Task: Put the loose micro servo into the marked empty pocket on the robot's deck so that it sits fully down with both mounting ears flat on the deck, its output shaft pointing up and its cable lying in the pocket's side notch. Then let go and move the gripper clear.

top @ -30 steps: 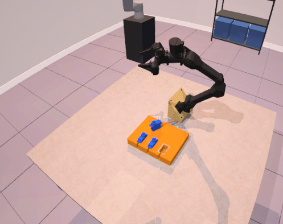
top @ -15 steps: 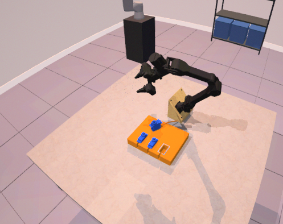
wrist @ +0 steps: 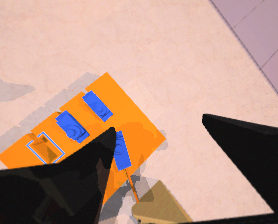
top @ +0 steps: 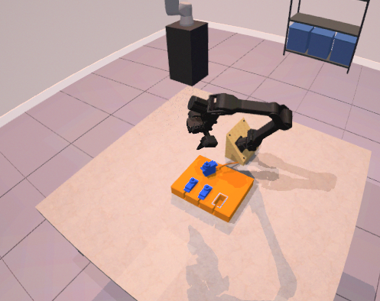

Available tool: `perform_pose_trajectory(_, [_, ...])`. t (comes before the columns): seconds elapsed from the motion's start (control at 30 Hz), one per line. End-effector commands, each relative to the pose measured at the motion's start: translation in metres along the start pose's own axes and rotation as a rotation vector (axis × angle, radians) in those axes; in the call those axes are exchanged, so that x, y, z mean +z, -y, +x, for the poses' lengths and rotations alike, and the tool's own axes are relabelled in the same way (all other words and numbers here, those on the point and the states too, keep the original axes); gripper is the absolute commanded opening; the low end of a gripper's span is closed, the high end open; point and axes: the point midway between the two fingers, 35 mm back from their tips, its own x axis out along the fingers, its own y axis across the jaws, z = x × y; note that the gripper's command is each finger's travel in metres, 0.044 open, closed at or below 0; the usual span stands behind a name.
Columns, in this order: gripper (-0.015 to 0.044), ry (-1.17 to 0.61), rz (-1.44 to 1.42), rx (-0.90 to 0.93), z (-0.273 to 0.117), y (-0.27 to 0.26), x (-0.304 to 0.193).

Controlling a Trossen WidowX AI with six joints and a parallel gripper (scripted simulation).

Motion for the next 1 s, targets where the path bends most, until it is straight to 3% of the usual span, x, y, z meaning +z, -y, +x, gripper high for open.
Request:
perform_pose_trajectory(0.0, [0.044, -0.133, -0.035, 0.081, 0.021, -0.015, -0.026])
perform_pose_trajectory(0.37, [0.044, -0.405, -0.089, 0.262, 0.047, -0.052, -0.083])
perform_pose_trajectory(0.97, [0.044, -0.409, -0.09, 0.265, 0.071, -0.06, -0.095])
